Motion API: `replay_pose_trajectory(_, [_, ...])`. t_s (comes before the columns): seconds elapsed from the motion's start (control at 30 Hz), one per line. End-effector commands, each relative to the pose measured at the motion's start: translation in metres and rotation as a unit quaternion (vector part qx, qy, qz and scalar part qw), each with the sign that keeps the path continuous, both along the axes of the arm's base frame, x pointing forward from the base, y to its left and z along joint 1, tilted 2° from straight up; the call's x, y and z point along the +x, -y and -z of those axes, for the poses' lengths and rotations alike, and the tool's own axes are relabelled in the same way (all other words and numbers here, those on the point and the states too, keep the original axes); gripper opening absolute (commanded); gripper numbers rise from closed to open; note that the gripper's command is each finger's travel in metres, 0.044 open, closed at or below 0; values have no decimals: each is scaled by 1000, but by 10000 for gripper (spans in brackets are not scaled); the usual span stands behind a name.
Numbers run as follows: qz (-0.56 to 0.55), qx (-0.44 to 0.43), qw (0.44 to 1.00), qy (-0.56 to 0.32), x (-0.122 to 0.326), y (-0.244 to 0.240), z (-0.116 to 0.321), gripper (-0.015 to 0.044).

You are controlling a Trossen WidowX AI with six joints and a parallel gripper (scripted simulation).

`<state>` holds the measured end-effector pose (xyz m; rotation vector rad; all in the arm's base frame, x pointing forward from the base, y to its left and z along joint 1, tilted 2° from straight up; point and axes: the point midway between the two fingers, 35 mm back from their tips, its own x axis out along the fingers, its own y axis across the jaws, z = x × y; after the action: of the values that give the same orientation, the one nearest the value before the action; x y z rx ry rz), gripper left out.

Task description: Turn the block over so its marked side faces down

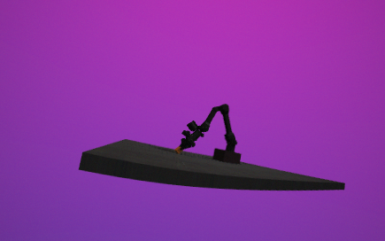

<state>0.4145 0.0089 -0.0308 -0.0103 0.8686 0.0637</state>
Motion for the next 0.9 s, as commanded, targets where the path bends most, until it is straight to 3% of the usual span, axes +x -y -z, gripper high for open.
replay_pose_trajectory(0.0, [2,5,1000,30,1,0,8,0])
replay_pose_trajectory(0.87, [5,16,977,212,-17,-1,16,0])
